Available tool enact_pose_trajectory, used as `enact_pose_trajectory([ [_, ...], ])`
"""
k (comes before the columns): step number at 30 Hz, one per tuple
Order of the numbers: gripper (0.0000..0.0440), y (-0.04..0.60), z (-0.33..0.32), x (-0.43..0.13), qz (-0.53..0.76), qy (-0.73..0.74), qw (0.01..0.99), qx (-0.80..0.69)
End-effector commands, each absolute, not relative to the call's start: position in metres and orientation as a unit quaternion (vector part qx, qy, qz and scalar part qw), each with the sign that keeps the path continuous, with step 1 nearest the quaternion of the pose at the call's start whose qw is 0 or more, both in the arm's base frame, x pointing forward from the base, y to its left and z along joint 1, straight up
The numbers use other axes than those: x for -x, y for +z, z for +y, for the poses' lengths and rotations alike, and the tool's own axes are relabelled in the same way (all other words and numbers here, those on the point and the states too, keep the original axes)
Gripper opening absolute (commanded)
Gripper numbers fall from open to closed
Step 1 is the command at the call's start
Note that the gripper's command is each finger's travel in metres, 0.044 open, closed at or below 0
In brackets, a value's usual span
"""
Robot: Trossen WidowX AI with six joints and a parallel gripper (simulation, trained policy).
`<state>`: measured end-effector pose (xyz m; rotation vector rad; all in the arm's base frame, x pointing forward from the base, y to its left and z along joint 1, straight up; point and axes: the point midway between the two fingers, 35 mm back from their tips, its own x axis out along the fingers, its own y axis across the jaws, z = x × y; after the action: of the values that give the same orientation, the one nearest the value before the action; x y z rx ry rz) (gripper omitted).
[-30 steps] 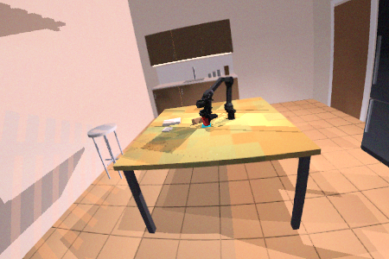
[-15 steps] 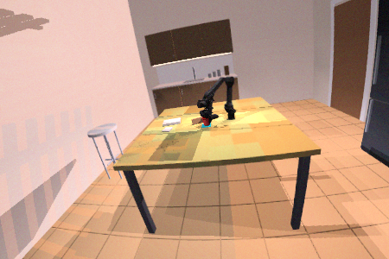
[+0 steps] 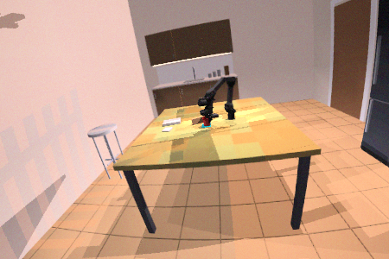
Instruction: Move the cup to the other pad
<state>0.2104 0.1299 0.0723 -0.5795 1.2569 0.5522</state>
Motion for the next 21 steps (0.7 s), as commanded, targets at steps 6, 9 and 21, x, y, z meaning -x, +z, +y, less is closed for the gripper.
enact_pose_trajectory([
  [6,0.0079,0.078,0.131,-0.211,0.556,0.260,0.749,0.251],
  [9,0.0080,0.080,0.131,-0.212,0.550,0.261,0.754,0.246],
  [21,0.0117,0.089,0.129,-0.207,0.533,0.265,0.772,0.223],
])
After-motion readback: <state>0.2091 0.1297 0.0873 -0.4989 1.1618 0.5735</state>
